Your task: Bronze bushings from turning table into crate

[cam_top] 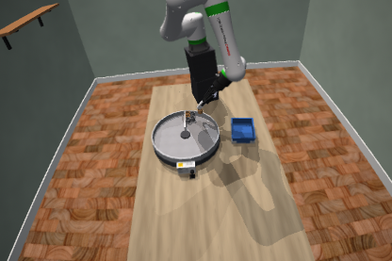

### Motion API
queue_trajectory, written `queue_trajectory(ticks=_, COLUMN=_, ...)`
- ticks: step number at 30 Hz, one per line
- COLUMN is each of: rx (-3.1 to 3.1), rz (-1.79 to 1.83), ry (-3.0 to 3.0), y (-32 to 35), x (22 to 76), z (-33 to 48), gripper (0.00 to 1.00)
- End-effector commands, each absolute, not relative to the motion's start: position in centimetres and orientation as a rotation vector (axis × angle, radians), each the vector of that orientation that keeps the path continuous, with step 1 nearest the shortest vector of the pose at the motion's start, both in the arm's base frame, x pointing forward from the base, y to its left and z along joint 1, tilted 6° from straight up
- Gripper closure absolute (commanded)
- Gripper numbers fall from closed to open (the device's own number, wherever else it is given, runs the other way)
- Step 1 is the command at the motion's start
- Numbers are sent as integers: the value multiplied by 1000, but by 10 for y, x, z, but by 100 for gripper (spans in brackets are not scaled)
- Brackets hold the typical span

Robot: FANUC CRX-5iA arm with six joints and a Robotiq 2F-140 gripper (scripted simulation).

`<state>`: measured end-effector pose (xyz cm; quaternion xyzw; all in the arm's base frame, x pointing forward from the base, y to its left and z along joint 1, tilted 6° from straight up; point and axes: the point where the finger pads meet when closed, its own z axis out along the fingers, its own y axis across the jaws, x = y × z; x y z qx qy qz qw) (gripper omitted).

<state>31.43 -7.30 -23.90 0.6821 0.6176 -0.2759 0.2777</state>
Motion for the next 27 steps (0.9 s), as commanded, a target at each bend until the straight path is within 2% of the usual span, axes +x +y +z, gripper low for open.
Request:
queue_trajectory(ticks=1, rx=1830, rz=-744, ry=1656, y=-35, x=335, z=-242, gripper=100)
queue_trajectory(ticks=5, rx=1830, rz=-744, ry=1656, y=-13, x=346, z=-245, gripper=100)
queue_trajectory(ticks=19, rx=1830, rz=-744, ry=1656, y=125, x=419, z=-259, gripper=100)
queue_trajectory(ticks=27, rx=1830, rz=-744, ry=1656, y=159, x=437, z=-262, gripper=100)
